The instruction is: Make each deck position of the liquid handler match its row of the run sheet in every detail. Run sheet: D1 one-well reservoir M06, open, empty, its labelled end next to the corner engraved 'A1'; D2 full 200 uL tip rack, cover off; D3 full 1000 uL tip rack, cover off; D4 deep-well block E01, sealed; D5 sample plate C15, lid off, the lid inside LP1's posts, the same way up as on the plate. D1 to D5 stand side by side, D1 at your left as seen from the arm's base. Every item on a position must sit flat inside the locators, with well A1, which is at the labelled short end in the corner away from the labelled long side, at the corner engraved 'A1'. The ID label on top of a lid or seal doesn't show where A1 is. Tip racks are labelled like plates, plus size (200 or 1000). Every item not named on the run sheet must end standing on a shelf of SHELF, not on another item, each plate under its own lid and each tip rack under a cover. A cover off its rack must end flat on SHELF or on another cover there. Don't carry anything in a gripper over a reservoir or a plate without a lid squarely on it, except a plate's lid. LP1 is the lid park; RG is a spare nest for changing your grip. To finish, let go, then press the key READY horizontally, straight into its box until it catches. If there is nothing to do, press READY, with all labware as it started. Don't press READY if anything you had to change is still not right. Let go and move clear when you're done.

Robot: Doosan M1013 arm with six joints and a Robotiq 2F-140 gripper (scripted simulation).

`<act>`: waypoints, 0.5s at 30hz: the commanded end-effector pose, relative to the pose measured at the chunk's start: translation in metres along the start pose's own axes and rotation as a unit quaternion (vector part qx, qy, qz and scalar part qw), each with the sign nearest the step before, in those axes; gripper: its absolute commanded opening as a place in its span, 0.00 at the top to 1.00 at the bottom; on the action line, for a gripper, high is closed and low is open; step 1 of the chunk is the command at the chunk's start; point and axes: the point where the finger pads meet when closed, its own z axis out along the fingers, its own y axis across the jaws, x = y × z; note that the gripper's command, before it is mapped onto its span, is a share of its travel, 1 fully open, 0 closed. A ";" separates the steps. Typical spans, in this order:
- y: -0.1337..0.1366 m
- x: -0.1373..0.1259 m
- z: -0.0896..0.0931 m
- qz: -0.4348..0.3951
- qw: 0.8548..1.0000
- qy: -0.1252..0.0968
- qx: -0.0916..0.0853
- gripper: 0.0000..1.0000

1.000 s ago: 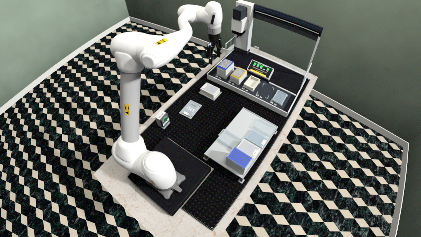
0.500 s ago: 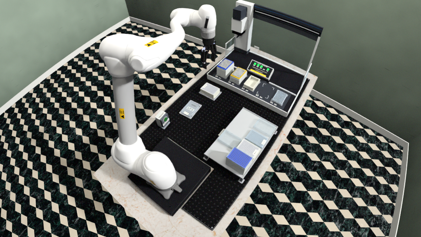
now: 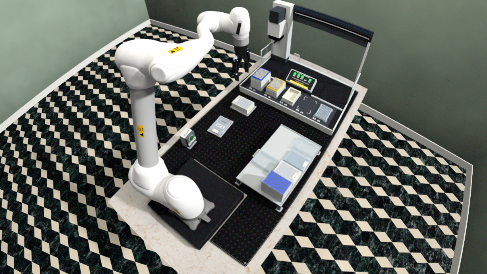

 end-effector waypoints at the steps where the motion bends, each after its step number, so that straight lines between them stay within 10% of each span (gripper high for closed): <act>1: 0.000 0.000 0.001 0.000 1.000 -0.001 0.001 0.34; 15: 0.000 0.000 0.024 0.000 1.000 0.000 0.001 0.34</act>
